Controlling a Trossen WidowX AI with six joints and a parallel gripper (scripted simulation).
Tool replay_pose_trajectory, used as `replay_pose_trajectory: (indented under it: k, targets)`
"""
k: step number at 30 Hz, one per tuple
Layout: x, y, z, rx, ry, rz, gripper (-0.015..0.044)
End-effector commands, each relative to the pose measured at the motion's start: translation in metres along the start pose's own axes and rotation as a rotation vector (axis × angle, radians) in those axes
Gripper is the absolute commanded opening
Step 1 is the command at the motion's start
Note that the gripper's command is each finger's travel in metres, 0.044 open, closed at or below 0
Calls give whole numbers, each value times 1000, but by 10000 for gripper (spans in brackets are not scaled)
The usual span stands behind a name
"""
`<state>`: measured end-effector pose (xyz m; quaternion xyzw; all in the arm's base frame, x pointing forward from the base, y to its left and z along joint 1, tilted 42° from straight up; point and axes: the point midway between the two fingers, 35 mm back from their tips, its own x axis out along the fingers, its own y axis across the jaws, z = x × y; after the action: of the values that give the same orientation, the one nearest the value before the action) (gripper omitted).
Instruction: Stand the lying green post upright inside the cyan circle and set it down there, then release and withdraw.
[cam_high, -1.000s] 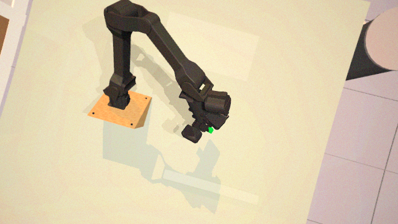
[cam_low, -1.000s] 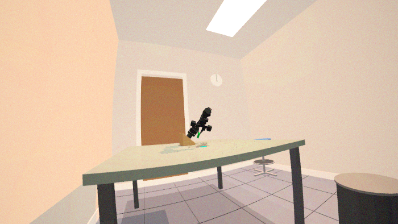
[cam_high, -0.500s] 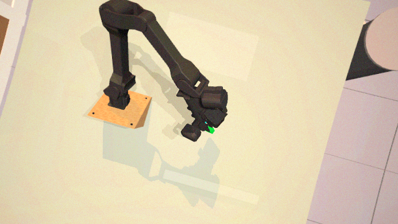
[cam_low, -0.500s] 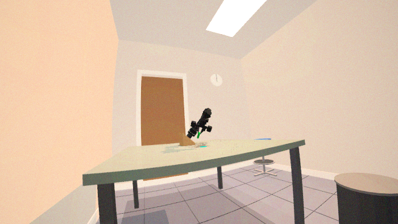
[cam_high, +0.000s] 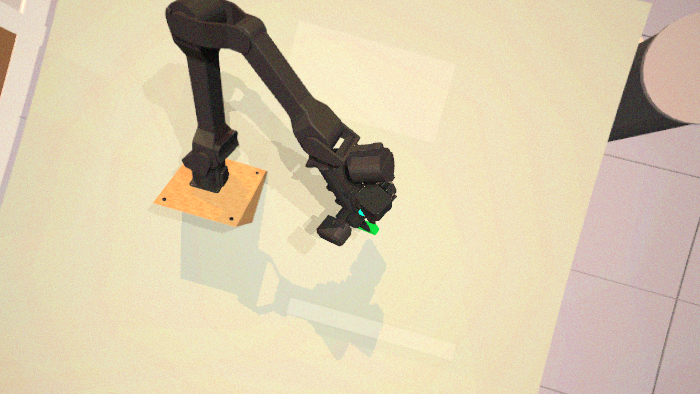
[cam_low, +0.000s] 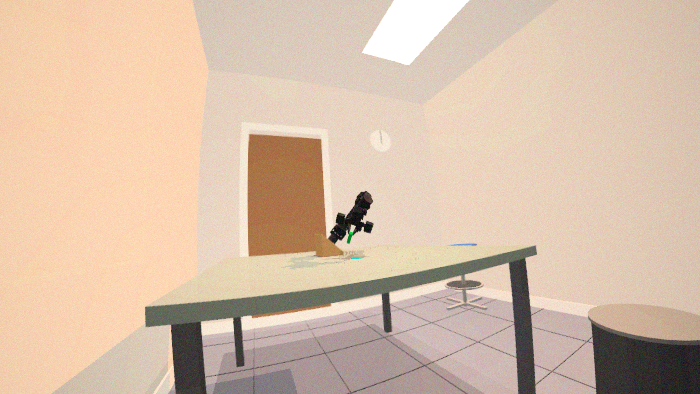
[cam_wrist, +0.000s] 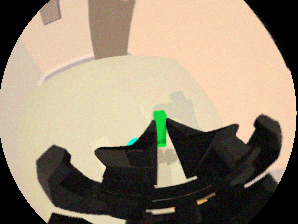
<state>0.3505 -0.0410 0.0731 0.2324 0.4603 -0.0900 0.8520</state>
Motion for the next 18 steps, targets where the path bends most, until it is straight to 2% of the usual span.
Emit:
replay_pose_trajectory:
  k: [1,18]
  targets:
    - [0,-1,-3,11,-23,-8,23]
    - [-4,1,-3,43,-137,-8,23]
